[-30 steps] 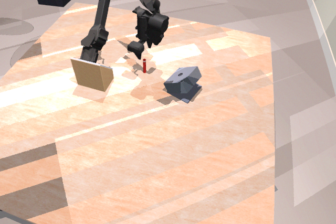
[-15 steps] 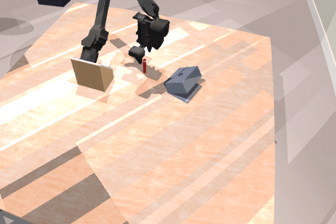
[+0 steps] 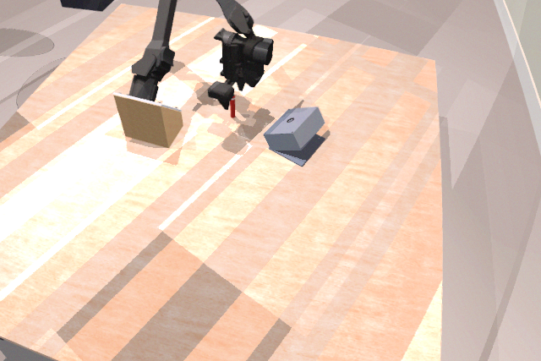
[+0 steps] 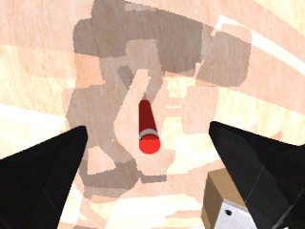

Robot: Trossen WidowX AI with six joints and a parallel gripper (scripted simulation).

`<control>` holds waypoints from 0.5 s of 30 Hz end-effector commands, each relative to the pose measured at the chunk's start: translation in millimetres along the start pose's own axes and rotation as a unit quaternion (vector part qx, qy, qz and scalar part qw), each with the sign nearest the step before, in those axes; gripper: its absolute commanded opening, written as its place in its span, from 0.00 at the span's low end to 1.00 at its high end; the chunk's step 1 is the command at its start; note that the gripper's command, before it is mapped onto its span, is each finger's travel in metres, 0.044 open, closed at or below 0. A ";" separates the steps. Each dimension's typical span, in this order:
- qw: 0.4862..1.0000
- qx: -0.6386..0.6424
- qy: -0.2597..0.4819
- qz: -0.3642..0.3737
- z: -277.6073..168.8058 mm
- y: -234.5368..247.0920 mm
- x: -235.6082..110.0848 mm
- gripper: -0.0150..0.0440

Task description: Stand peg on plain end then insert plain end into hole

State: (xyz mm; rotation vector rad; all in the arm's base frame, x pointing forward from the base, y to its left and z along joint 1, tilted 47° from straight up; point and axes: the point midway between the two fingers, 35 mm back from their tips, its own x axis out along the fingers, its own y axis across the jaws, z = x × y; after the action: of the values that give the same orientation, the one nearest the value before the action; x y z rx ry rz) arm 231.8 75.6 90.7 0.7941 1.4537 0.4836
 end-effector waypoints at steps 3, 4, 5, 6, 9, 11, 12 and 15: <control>1.000 0.005 0.003 0.002 -2.3 -0.4 10.2 1.00; 1.000 0.005 0.003 0.002 -2.4 -0.3 11.8 1.00; 1.000 0.005 0.003 0.002 -2.6 -0.2 13.4 1.00; 1.000 0.005 0.003 0.002 -2.7 -0.1 15.0 1.00; 1.000 0.005 0.003 0.003 -3.2 0.2 19.8 1.00; 1.000 0.005 0.003 0.004 -3.6 0.5 23.0 1.00; 1.000 0.005 0.003 0.004 -3.8 0.6 24.6 1.00; 1.000 0.005 0.004 0.005 -4.5 1.0 28.9 1.00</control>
State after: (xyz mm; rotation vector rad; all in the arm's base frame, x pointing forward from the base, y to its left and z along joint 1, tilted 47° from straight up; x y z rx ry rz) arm 232.4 94.4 75.6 0.7982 1.4514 0.4889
